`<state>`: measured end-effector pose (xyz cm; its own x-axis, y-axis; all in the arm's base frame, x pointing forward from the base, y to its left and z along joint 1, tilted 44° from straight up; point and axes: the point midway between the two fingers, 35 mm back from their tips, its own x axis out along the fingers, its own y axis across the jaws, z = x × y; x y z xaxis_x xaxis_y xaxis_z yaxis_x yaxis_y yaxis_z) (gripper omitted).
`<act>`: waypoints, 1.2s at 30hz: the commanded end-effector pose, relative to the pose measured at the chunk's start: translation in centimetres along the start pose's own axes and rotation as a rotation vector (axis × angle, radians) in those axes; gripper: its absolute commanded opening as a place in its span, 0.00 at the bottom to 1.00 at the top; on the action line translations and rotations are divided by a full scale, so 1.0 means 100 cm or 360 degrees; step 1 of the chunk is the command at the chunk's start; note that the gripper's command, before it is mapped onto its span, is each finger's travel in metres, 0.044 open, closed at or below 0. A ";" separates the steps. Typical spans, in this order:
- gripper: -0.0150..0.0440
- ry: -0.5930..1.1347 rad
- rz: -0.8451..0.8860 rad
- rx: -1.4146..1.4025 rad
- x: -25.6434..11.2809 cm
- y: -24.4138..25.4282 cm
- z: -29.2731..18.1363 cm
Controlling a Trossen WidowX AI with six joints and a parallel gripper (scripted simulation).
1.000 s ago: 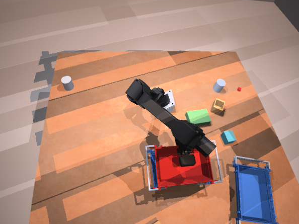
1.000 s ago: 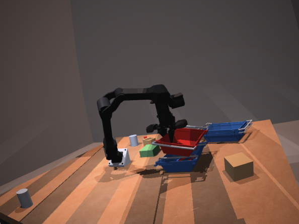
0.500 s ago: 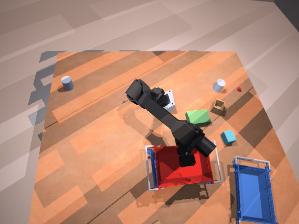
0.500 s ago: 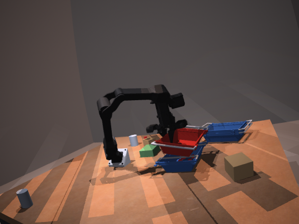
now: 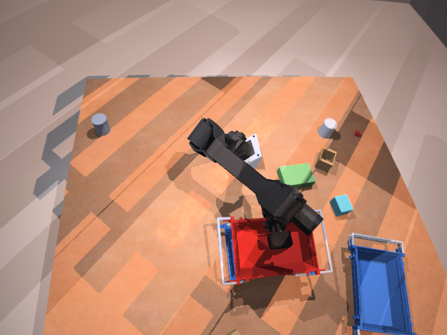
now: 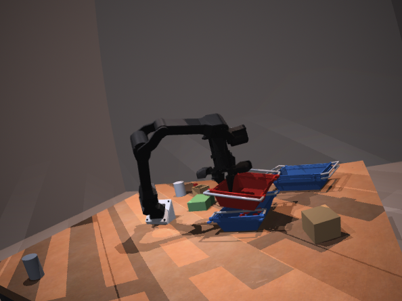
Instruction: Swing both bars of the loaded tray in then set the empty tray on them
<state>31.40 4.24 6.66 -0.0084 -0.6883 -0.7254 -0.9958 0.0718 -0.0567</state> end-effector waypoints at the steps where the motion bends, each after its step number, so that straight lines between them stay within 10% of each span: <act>1: 0.25 0.0011 0.0050 0.0003 0.008 0.004 -0.004; 36: 0.25 0.0012 0.0050 0.0003 0.015 0.007 -0.006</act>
<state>31.16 3.70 6.37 -0.0048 -0.6879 -0.7258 -0.9958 0.0695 -0.0593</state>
